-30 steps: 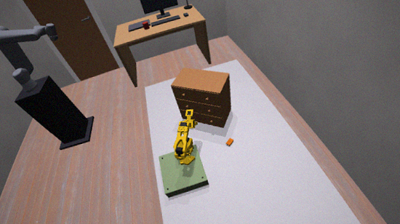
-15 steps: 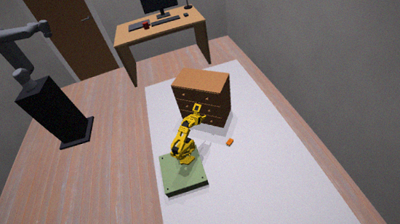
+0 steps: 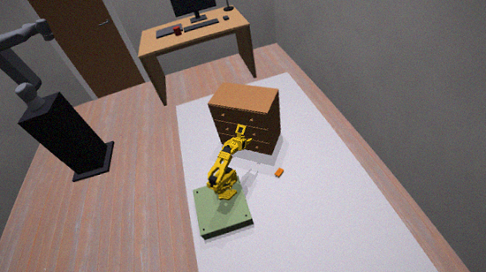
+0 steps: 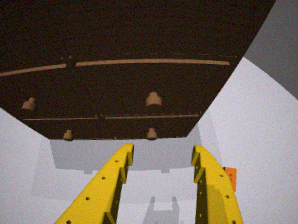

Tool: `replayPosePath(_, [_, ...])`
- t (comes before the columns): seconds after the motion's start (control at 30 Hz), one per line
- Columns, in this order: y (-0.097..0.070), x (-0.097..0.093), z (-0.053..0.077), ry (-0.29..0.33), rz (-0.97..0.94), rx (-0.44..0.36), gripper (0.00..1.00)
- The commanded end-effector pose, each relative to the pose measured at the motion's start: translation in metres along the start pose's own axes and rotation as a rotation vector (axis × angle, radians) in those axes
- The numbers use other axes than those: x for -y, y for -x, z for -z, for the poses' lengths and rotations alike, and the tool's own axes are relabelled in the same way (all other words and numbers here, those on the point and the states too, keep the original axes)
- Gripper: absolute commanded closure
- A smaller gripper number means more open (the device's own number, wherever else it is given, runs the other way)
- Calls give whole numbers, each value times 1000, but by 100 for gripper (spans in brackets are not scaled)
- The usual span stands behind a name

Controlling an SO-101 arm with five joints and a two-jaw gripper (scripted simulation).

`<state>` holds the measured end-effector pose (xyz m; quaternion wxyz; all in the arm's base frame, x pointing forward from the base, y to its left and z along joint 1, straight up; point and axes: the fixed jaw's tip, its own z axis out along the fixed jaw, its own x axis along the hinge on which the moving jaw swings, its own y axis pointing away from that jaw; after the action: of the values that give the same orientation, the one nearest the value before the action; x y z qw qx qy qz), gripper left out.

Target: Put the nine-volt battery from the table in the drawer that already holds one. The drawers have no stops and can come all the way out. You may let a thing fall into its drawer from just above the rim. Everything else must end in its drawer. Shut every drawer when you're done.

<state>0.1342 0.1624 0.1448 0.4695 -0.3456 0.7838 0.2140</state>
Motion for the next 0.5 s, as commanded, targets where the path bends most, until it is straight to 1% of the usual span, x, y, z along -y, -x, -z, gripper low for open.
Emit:
replayPosePath(0.0, [-3, 0, -16, 0, -8, -3, 79])
replayPosePath(0.27, [-16, -2, -43, 7, -3, -3, 79])
replayPosePath(0.47, [-16, -2, -43, 7, -3, -3, 79])
